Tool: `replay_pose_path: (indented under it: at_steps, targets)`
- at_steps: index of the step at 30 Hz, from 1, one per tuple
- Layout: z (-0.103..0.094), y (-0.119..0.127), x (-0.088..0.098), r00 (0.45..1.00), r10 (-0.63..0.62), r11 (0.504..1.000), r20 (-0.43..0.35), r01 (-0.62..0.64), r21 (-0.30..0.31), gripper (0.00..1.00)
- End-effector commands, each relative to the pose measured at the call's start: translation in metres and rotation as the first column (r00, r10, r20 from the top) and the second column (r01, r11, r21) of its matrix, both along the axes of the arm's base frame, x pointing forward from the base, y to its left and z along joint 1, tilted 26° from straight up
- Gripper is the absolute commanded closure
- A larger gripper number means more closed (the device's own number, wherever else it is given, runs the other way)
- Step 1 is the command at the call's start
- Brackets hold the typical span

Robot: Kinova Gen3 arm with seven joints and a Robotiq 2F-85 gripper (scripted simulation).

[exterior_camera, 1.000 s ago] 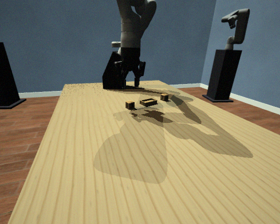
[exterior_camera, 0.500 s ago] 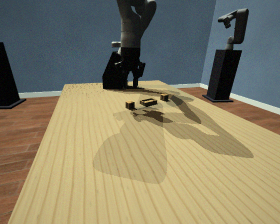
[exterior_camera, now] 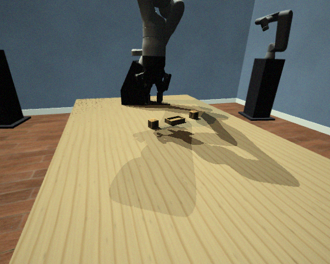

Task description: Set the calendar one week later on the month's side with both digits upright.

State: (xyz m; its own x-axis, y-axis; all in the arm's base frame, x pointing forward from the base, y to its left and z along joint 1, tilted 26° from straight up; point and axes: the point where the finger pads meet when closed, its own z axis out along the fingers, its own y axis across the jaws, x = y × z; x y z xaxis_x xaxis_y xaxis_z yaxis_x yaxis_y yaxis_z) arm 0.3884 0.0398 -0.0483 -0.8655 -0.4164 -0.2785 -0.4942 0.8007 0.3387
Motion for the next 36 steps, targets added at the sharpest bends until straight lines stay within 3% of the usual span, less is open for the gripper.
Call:
replay_pose_path:
  at_steps: [1, 15, 36]
  targets:
    - [0.0, 0.0, 0.0, 1.0, 0.0, 1.0, 0.001, 0.0, -0.001, 0.54]
    - [-0.004, 0.002, 0.001, 1.0, 0.008, 1.0, -0.01, -0.008, 0.002, 0.54]
    - [-0.031, 0.014, 0.003, 1.0, 0.008, 1.0, -0.01, -0.008, 0.002, 0.54]
